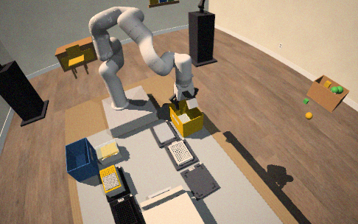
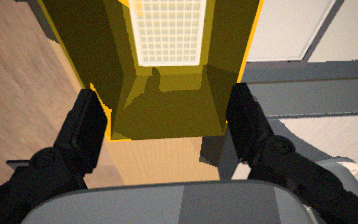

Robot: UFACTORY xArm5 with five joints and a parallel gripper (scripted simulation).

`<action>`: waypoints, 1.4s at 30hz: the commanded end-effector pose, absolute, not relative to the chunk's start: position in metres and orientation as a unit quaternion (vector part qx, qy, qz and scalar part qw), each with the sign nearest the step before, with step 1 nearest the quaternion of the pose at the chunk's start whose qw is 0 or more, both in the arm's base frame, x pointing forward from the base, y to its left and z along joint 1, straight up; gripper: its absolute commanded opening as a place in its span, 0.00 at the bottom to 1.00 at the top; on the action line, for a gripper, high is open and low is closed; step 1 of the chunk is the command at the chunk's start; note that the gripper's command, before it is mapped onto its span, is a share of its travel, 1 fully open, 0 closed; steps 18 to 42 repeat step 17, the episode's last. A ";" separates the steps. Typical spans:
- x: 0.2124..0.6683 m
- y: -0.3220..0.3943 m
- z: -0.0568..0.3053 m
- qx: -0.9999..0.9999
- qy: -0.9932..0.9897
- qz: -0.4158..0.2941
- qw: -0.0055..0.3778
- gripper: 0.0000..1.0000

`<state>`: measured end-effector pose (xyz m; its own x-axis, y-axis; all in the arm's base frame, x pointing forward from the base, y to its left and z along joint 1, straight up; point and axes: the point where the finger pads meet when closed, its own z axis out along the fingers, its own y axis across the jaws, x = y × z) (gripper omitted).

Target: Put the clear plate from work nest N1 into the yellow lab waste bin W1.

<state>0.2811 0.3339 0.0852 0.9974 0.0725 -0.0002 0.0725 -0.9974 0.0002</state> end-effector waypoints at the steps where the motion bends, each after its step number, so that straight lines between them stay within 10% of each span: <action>1: 0.289 0.321 0.091 0.999 0.036 0.001 -0.001 1.00; 42: 0.303 0.291 0.100 0.999 0.036 0.001 -0.001 1.00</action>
